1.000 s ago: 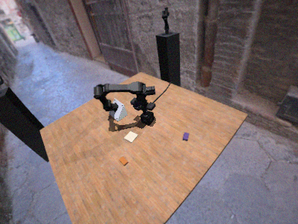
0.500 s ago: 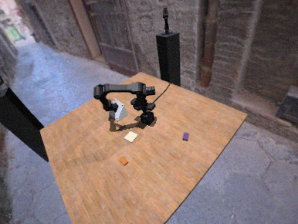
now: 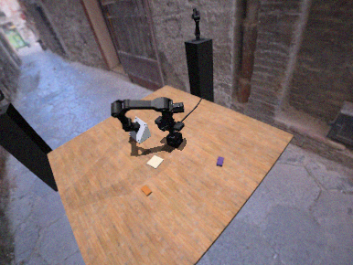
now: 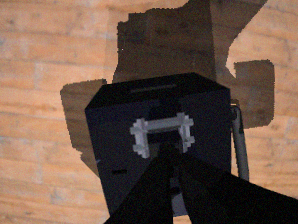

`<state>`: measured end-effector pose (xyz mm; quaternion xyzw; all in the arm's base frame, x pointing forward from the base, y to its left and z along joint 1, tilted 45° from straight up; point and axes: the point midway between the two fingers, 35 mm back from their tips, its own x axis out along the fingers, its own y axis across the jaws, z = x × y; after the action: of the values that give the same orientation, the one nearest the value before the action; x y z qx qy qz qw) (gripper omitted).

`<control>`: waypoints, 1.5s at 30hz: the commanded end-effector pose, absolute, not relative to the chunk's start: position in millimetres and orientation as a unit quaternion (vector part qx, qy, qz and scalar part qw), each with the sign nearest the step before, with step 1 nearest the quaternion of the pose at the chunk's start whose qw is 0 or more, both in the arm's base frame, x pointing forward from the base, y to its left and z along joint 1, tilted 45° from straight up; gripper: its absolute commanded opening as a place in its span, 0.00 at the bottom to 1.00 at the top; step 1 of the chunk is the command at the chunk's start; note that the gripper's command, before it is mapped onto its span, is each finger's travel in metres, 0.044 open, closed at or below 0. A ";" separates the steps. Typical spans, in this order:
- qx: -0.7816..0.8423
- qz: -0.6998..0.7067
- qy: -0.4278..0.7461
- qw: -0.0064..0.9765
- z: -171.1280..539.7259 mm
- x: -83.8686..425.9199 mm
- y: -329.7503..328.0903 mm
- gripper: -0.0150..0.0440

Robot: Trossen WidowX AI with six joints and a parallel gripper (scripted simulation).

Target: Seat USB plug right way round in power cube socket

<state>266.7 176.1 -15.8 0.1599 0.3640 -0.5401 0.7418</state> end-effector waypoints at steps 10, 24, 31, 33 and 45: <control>0.157 -0.539 0.365 0.743 -17.2 266.9 174.0 0.25; 0.157 -0.539 0.364 0.743 -18.4 267.2 172.9 0.25; 0.157 -0.539 0.364 0.743 -19.0 267.3 172.3 0.25; 0.157 -0.539 0.364 0.743 -19.2 267.3 172.1 0.25; 0.157 -0.539 0.364 0.743 -19.2 267.3 172.1 0.25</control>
<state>266.7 174.8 -18.1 0.1599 0.3651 -0.5384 0.7424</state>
